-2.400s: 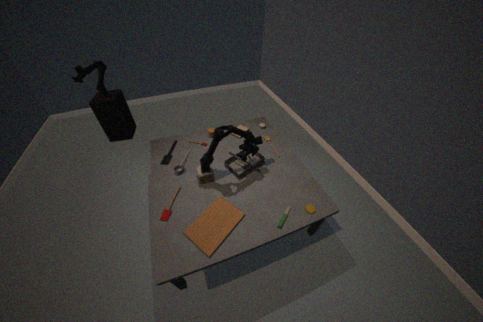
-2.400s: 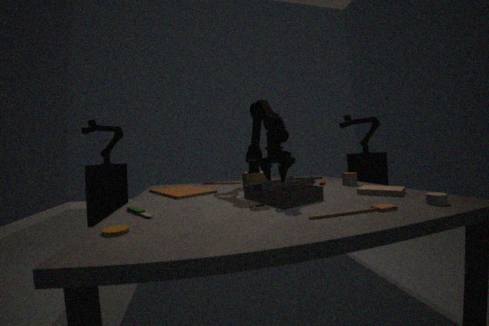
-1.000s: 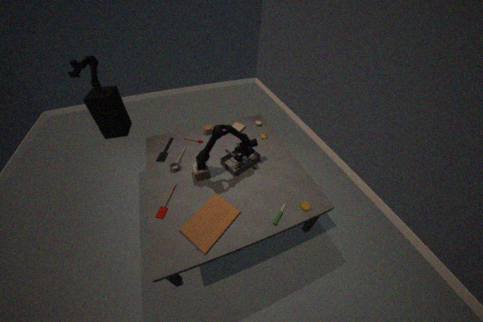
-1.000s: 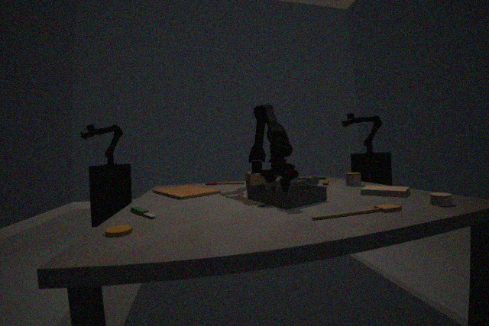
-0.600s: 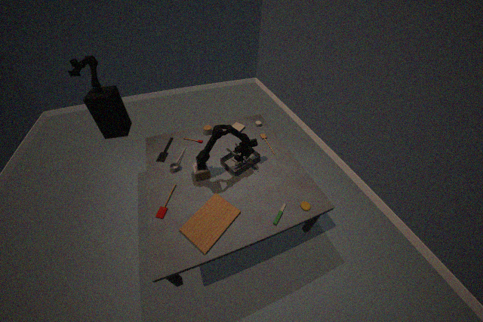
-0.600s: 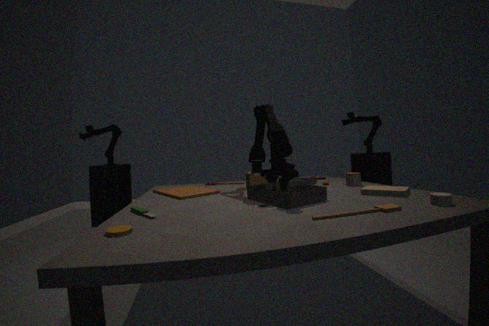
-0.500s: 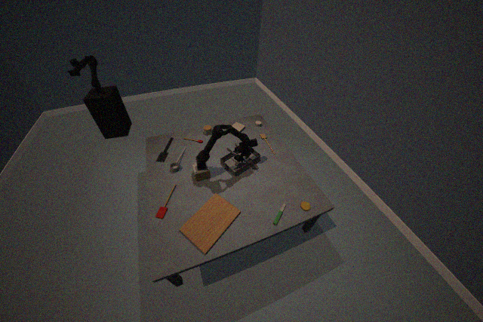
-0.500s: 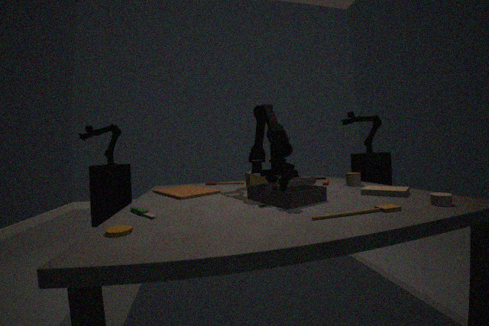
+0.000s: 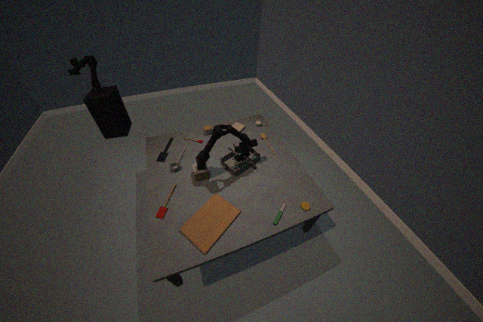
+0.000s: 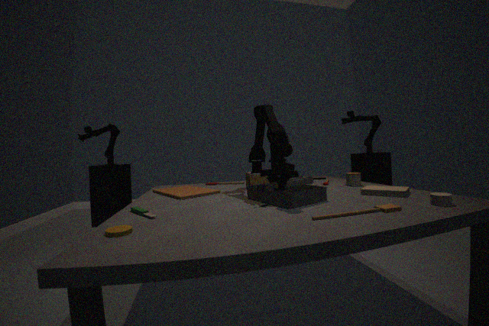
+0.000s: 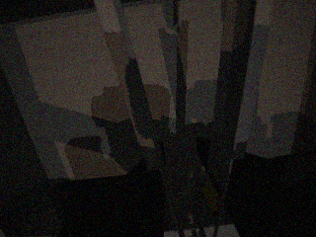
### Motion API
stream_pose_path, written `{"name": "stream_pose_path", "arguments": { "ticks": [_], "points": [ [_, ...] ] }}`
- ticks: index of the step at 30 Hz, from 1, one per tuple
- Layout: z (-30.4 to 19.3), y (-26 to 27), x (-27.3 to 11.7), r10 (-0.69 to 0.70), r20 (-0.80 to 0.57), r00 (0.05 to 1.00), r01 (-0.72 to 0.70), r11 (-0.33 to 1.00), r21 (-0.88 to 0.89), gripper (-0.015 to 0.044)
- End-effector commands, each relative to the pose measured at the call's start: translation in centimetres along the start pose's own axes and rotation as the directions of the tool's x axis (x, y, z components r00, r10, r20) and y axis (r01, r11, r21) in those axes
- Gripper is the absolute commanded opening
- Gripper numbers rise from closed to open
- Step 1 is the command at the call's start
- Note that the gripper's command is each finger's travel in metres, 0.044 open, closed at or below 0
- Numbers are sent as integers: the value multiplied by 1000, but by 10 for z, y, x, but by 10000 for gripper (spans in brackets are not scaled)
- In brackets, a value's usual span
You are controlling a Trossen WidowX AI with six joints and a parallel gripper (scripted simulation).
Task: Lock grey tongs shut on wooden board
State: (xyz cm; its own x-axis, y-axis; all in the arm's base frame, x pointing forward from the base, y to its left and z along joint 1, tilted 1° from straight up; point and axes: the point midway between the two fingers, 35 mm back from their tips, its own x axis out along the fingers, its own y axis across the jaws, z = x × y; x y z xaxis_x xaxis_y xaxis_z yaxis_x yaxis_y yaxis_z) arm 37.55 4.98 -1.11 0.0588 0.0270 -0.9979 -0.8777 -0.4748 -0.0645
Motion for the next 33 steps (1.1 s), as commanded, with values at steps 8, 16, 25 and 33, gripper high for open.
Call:
{"name": "stream_pose_path", "arguments": {
  "ticks": [8, 16, 25, 33],
  "points": [
    [0, 0, 0, -1, 0, 1000, 1, 1000, 0, 68],
    [0, 0, 0, -1, 0, 1000, 1, 1000, 0, 15],
    [0, 0, 0, -1, 0, 1000, 1, 1000, 0, -150],
    [-1, -4, -70, 5, -3, 1000, -5, 1000, 1, -150]
  ]
}}
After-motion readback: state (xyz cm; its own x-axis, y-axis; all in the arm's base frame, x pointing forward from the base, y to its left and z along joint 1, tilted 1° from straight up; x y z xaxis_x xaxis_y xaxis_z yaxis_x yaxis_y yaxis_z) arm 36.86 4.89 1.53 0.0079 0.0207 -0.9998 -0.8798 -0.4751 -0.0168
